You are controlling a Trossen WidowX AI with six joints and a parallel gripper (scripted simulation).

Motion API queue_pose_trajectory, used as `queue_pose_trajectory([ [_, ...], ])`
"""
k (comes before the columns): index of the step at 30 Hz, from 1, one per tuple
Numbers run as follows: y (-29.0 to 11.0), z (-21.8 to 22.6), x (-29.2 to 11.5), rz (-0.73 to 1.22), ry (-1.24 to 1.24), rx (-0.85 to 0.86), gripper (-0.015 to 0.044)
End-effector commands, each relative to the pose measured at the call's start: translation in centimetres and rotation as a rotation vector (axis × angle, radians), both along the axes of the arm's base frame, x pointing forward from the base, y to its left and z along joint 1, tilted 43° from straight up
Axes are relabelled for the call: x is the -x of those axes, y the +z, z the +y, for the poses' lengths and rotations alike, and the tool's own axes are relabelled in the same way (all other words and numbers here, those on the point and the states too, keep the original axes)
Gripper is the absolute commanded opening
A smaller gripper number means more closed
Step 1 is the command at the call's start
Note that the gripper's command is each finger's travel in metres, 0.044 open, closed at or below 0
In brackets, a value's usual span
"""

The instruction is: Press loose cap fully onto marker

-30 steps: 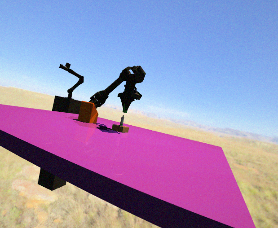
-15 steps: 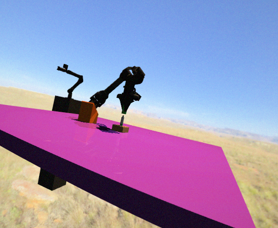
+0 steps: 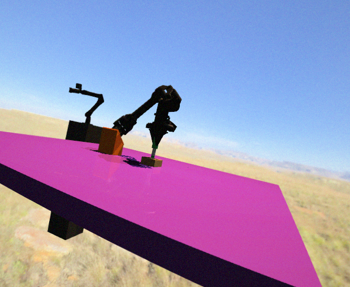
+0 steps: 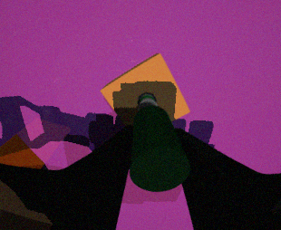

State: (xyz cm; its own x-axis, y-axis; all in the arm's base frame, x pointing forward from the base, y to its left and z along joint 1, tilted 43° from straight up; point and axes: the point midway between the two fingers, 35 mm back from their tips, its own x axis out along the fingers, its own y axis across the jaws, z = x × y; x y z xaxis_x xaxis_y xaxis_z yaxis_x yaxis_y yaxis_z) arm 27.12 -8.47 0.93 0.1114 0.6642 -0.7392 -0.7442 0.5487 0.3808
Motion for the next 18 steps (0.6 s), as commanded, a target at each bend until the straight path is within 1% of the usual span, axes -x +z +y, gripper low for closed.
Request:
queue_pose_trajectory([
  [1, -0.5, 0.6, -0.1, 0.000, -0.002, -0.005, 0.0000],
  [18, -1.9, 2.0, -0.2, -0.001, -0.002, -0.007, 0.0000],
])
